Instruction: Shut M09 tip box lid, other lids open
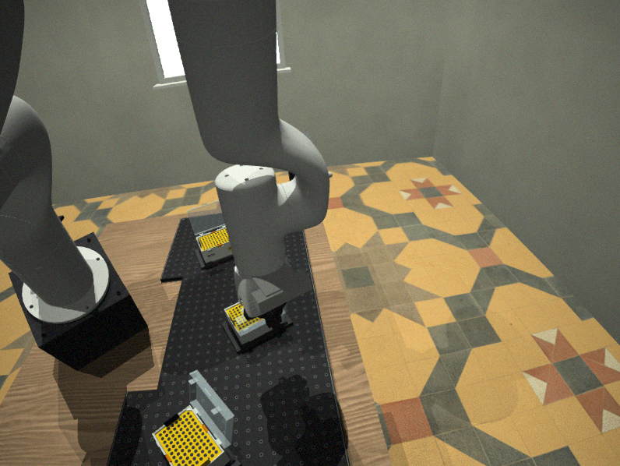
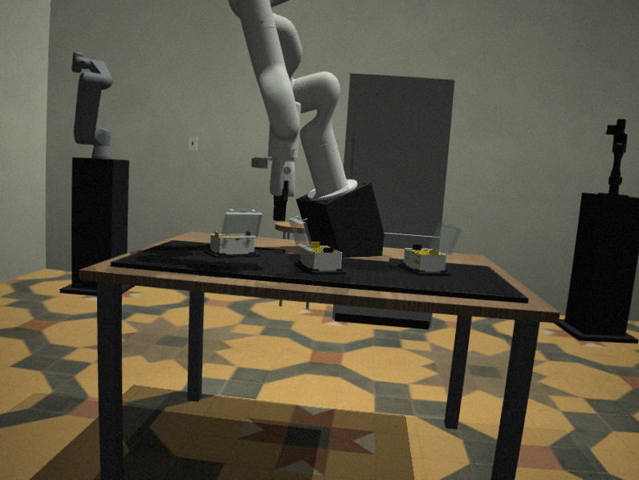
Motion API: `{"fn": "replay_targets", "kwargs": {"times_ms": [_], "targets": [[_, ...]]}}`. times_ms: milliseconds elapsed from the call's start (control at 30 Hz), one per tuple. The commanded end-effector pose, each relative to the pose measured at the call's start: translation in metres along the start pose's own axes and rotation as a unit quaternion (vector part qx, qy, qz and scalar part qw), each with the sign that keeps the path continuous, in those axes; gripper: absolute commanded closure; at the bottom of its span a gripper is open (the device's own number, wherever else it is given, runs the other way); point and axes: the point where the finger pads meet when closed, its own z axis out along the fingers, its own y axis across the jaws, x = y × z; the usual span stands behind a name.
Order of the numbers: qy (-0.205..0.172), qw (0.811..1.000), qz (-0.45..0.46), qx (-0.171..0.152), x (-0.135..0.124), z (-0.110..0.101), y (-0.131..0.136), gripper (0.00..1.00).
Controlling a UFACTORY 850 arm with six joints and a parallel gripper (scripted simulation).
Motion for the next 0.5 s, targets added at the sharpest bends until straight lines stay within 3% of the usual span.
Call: {"fn": "replay_targets", "kwargs": {"times_ms": [0,467], "targets": [[0.001,1.000,0.000,0.002,0.0004,0.0086,-0.0006,1.00],[0.001,1.000,0.000,0.002,0.0004,0.0166,-0.0006,1.00]]}}
